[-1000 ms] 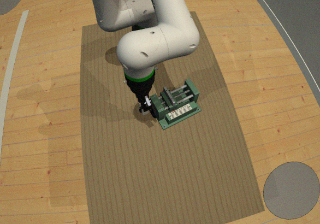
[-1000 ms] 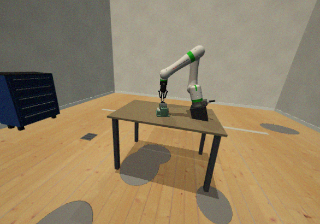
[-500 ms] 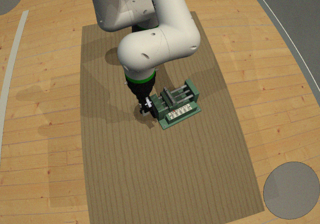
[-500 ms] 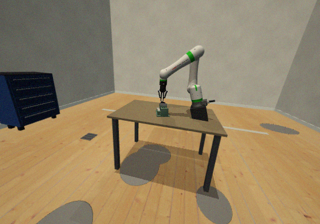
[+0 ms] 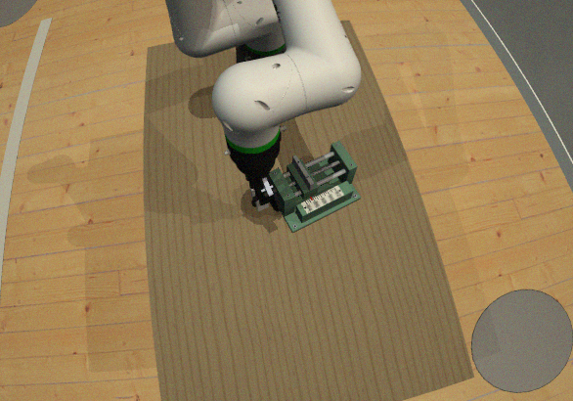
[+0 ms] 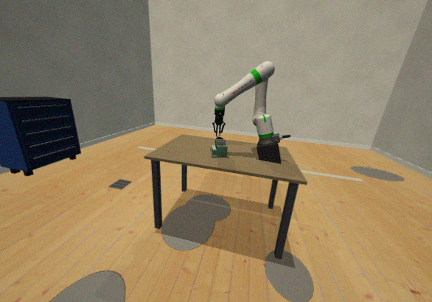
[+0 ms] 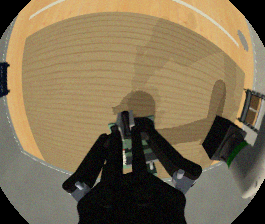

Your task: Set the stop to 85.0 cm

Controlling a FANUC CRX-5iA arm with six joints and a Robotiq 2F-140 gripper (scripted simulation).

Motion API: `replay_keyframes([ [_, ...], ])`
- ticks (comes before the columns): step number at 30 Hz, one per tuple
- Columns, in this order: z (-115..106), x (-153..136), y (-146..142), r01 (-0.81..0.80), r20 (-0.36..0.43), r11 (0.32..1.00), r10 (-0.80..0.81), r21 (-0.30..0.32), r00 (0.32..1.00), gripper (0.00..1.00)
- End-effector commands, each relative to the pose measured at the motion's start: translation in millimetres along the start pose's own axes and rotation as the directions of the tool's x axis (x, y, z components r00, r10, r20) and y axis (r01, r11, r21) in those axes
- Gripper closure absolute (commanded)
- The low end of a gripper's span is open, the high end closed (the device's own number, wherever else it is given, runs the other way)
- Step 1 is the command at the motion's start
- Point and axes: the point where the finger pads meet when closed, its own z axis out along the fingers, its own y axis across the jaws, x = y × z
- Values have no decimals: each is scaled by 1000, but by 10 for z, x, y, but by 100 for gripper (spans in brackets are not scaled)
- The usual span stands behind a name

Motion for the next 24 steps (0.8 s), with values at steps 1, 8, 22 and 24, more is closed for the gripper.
replay_keyframes([
  [1, 10, 0, -16, 0, 0, 1000, 0, 0, 1000, 96],
  [8, 45, 0, -60, 0, 0, 1000, 0, 0, 1000, 96],
  [22, 146, 0, -131, 0, 0, 1000, 0, 0, 1000, 96],
  [24, 169, 0, -141, 0, 0, 1000, 0, 0, 1000, 96],
])
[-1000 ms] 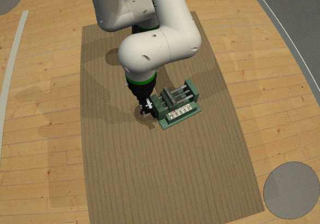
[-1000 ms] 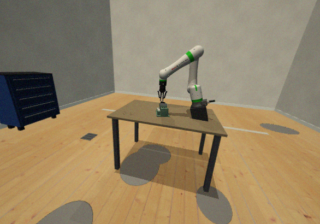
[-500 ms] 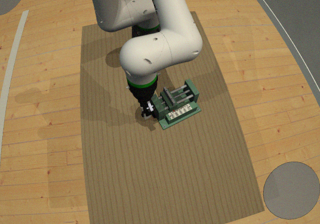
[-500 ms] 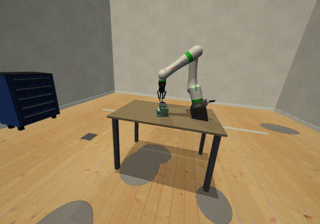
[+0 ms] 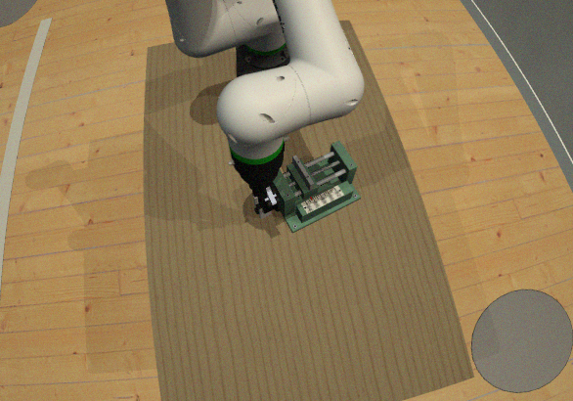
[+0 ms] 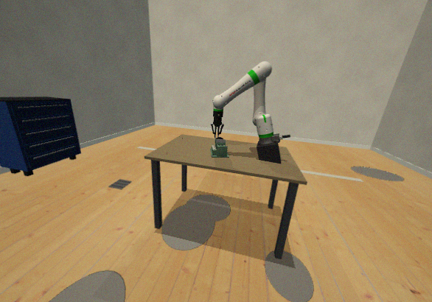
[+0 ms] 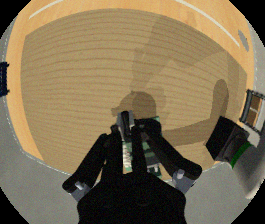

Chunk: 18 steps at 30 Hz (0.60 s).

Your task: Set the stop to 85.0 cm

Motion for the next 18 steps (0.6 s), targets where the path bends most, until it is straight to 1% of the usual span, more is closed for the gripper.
replay_keyframes([
  [1, 33, 0, -12, 0, 0, 1000, 0, 0, 1000, 96],
  [6, 75, 0, -22, 0, 0, 1000, 0, 0, 1000, 96],
  [18, 300, 1, 26, 0, 0, 1000, 0, 0, 1000, 96],
])
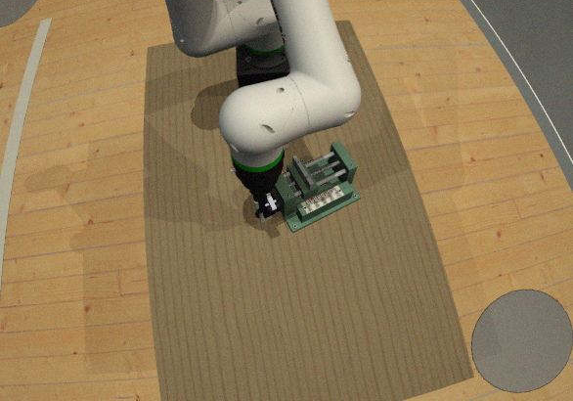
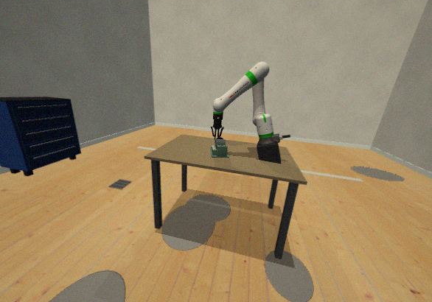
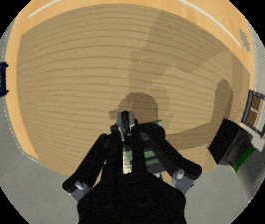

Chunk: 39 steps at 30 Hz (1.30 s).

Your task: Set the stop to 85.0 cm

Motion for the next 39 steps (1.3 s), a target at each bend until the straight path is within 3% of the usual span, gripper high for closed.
replay_keyframes([
  [1, 56, 1, 35, 0, 0, 1000, 0, -1, 1000, 96],
  [17, 181, 1, 296, 0, 0, 1000, 0, -1, 1000, 96],
  [39, 28, 1, 558, 0, 0, 1000, 0, -1, 1000, 96],
])
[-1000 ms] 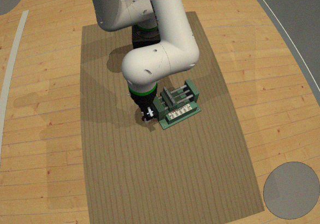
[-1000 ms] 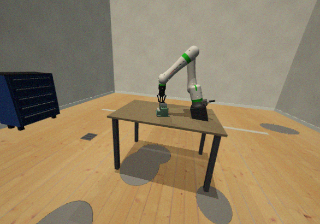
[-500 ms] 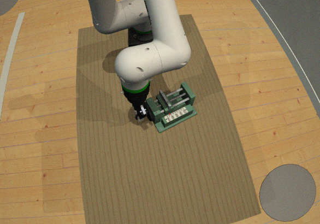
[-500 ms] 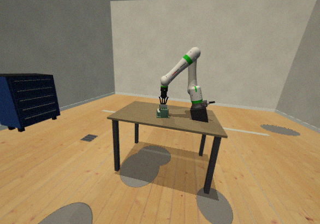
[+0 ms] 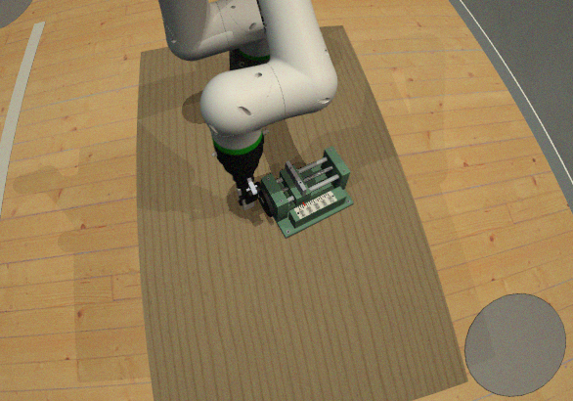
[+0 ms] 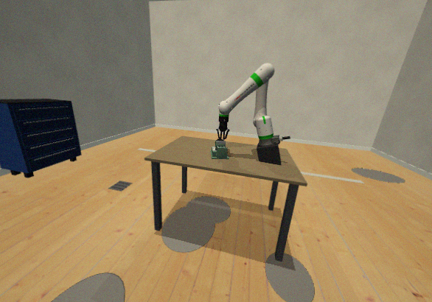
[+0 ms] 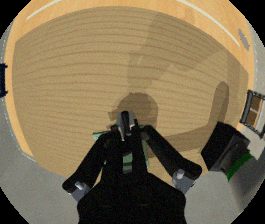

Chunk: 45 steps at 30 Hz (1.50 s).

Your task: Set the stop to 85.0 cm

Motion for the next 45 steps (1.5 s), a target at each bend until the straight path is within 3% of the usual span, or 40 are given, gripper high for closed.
replay_keyframes([
  [1, -32, 1, 18, 0, 0, 1000, 0, 0, 1000, 96],
  [16, -314, 1, 27, 0, 0, 1000, 0, 0, 1000, 96],
  [25, -481, 1, -151, 0, 0, 1000, 0, 0, 1000, 96],
  [45, -385, 1, -507, 0, 0, 1000, 0, 0, 1000, 96],
])
